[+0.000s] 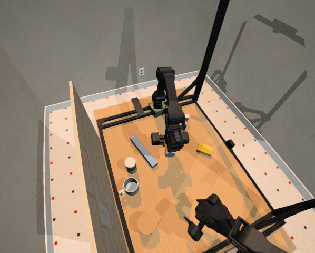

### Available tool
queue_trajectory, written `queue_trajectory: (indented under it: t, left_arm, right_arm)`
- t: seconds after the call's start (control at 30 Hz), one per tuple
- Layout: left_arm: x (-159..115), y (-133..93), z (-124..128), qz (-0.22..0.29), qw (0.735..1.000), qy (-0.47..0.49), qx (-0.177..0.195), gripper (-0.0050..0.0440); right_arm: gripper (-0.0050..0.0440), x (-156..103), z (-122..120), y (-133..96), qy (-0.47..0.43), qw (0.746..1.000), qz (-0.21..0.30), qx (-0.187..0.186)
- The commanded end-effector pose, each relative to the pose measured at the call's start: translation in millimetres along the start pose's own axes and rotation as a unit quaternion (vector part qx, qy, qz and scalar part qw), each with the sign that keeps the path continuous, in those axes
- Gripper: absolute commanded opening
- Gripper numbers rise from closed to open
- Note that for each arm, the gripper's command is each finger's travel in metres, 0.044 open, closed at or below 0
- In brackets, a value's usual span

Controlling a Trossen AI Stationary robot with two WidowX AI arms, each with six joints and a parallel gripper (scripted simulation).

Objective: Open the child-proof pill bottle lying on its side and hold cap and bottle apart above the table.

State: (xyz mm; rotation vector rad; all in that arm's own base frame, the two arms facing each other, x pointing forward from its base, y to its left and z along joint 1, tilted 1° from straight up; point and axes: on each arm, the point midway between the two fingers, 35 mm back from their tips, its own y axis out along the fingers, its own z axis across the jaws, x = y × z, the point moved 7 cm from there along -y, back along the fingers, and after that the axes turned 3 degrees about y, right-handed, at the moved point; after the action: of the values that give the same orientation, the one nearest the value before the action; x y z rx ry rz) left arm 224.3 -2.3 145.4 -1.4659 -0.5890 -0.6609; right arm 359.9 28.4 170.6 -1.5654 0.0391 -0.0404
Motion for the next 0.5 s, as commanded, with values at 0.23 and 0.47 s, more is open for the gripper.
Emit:
queue_trajectory:
  t: [0.23,0.47]
  left_arm:
    - [0,0,0,0.000,1.000,0.000,0.000,0.0440]
    - [0,0,0,0.000,1.000,0.000,0.000,0.0440]
  right_arm:
    - [0.0000,-24,-3,-4,-0.071,0.997,-0.008,0.002]
    - [0.0000,-41,-5,-3,-0.124,0.992,-0.008,0.001]
